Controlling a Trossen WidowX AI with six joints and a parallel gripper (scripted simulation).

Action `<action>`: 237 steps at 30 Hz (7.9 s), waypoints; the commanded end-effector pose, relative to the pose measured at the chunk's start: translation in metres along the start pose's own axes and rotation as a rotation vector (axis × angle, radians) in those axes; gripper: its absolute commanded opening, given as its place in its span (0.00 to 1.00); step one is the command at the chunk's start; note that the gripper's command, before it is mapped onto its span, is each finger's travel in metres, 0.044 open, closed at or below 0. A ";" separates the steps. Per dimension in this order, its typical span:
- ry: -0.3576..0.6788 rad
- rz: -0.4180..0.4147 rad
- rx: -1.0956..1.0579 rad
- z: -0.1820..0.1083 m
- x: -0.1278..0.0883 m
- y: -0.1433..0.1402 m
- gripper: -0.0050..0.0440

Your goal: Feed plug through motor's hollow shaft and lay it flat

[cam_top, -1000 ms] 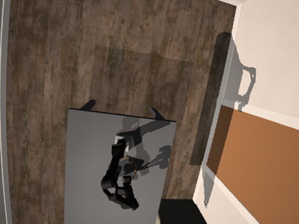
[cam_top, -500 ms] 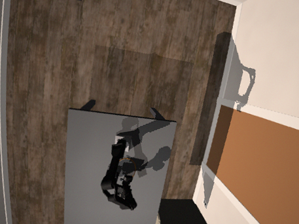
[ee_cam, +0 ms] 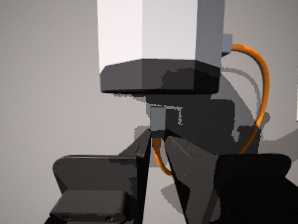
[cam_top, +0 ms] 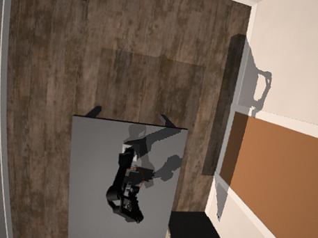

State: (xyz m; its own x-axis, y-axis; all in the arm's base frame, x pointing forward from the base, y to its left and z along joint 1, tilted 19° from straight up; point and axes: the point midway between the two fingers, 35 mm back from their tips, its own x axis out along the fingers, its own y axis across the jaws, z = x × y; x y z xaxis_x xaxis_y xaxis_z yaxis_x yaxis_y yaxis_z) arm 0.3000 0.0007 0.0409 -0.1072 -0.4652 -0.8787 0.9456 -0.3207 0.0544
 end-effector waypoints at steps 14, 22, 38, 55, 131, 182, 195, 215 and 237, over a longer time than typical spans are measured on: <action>-0.002 0.004 -0.004 0.002 0.000 0.000 0.10; -0.001 0.004 -0.004 0.012 0.002 0.001 0.10; -0.002 0.004 -0.004 0.015 0.002 0.001 0.10; -0.002 0.004 -0.004 0.016 0.002 0.001 0.10; -0.002 0.004 -0.004 0.024 0.004 0.001 0.10; -0.002 0.004 -0.004 0.030 0.005 0.001 0.10; 0.000 0.000 0.000 0.030 0.005 0.000 0.10; 0.000 0.000 0.000 0.030 0.005 0.000 0.31; -0.002 0.004 -0.004 0.013 0.006 -0.001 0.31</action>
State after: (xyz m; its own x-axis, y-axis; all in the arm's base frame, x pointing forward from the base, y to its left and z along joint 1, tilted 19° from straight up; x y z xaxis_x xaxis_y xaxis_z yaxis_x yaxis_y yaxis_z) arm 0.2969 -0.0106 0.0438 -0.1014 -0.4644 -0.8798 0.9455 -0.3200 0.0600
